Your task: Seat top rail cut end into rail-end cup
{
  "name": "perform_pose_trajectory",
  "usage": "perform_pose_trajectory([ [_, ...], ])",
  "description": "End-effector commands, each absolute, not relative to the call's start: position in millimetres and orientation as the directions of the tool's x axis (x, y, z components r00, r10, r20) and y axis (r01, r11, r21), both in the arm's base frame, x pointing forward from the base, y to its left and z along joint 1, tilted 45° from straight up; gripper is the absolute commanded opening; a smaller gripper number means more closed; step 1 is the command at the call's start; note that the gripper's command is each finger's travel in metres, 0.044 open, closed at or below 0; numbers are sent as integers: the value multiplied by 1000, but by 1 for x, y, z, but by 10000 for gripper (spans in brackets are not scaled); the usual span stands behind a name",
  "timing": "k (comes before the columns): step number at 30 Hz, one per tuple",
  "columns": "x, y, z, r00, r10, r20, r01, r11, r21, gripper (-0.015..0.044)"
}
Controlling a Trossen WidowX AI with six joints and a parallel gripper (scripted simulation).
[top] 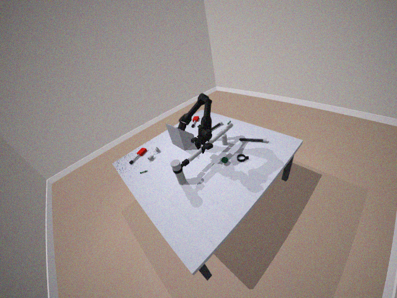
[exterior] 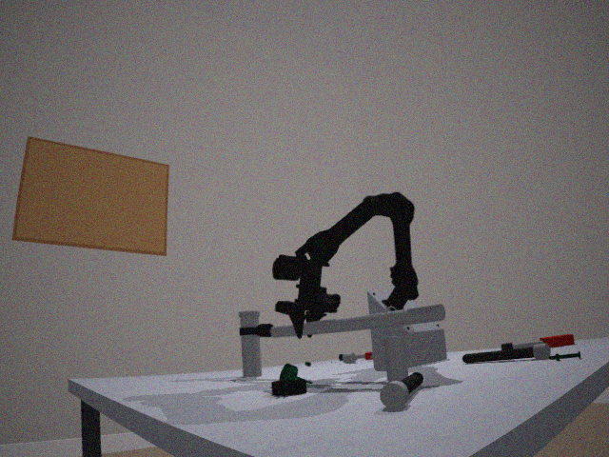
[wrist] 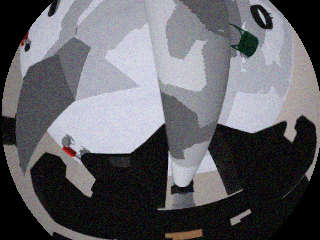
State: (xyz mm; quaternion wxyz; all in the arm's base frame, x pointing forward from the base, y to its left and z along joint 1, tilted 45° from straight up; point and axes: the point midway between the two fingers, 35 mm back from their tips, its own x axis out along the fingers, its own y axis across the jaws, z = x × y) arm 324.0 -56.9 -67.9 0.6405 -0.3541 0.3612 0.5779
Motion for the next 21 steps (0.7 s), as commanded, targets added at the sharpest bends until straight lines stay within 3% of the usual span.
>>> perform_pose_trajectory([
  [1, 328, -66, -66, 87, 476, -875, -995, 92, -49, 0],
  [21, 327, -76, -75, 79, 482, -873, -996, 84, -44, 0],
])
